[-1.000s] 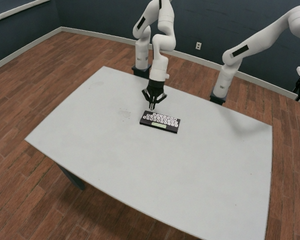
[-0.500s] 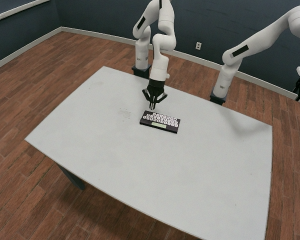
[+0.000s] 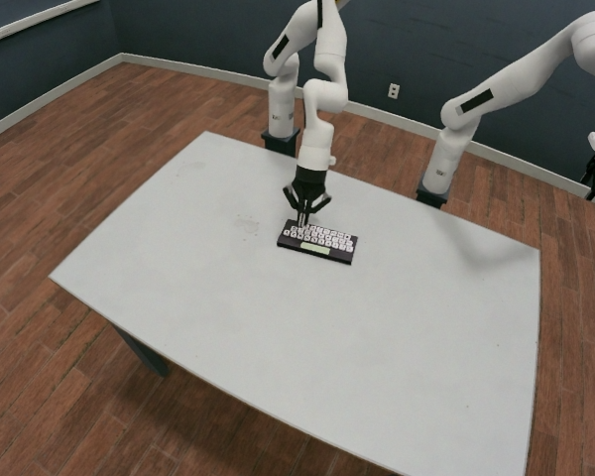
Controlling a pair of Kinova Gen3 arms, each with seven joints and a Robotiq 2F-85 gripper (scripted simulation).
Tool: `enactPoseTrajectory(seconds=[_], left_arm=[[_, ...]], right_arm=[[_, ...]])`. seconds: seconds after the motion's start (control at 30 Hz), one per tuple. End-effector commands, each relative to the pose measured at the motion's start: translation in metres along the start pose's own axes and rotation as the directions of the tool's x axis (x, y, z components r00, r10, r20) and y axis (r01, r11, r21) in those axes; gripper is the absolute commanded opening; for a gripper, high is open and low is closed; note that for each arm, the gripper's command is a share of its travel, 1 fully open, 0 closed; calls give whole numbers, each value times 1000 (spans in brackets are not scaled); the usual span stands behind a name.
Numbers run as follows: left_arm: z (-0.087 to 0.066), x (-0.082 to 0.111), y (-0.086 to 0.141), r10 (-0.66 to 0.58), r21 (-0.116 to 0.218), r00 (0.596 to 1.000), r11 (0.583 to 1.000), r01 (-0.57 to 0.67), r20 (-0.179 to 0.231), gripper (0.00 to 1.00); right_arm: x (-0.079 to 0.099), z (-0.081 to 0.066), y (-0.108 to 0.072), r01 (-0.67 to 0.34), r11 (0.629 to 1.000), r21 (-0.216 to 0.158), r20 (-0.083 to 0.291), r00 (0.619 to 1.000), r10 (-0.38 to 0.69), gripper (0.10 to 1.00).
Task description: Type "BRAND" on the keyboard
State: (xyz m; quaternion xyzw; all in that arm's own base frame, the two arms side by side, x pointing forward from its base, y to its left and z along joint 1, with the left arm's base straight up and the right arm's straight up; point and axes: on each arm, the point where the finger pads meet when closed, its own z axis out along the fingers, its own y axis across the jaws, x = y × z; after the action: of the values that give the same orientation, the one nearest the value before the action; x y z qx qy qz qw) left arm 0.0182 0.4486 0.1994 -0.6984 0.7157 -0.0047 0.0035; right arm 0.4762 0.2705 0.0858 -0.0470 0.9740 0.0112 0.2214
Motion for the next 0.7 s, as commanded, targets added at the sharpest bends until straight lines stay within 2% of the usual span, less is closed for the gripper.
enactPoseTrajectory(seconds=[0.0, 0.23, 0.67], left_arm=[[-1, -1, 5, 5, -12, 1000, 1000, -5, 2, 1000], [-1, -1, 5, 5, -12, 1000, 1000, -5, 2, 1000], [-1, -1, 5, 5, -12, 1000, 1000, -5, 2, 1000]], right_arm=[[7, 15, -5, -9, 1000, 8, -6, 1000, 10, 99], [15, 31, -5, -8, 1000, 7, -6, 1000, 8, 99], [16, 33, -3, -2, 1000, 6, -6, 1000, 2, 99]])
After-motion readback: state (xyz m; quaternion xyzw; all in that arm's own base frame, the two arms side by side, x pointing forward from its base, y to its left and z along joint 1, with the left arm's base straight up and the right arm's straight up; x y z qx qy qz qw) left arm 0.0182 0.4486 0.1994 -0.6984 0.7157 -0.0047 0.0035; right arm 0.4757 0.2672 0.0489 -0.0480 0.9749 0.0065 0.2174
